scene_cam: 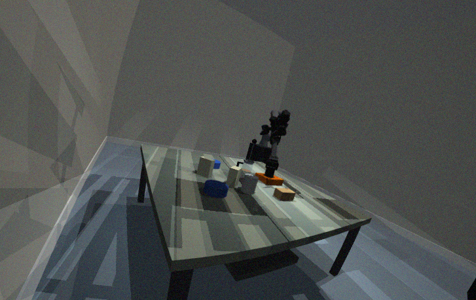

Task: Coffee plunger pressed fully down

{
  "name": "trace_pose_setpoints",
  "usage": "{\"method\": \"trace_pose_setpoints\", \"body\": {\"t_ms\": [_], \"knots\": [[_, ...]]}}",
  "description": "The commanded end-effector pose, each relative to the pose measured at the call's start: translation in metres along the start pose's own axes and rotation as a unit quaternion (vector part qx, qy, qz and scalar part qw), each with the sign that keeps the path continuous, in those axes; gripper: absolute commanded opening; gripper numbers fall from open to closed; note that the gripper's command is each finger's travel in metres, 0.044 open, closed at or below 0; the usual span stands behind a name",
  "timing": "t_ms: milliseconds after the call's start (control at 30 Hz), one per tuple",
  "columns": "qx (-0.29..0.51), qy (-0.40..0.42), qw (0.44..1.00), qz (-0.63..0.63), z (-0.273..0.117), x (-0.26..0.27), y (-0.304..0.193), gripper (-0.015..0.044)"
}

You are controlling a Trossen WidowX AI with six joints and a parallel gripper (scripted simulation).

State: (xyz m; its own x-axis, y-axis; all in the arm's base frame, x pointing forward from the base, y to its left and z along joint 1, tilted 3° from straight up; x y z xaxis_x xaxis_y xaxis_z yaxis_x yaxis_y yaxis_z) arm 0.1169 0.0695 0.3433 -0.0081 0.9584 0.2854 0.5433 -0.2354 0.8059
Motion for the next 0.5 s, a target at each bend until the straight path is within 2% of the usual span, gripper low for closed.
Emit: {"method": "trace_pose_setpoints", "body": {"t_ms": [0, 200, 467], "knots": [[-0.020, -0.031, 0.999, -0.020, -0.010, -0.020, 0.015, 0.0440], [-0.037, -0.066, 0.996, -0.044, -0.022, -0.037, 0.022, 0.0440], [-0.037, -0.066, 0.996, -0.044, 0.005, -0.055, -0.019, 0.0440]]}}
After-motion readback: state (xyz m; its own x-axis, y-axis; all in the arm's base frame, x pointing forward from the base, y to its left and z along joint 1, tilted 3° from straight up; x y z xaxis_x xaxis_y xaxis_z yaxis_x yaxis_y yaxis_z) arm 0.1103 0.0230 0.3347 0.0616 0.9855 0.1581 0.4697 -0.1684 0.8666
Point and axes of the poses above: the point midway between the two fingers, 35 mm back from their tips, its own z axis out along the fingers, its own x axis across the jaws, y = z × x, the point moved 6 cm from there along -z, back along the fingers, and after that the axes turned 13 degrees about z, right-handed, at the moved point
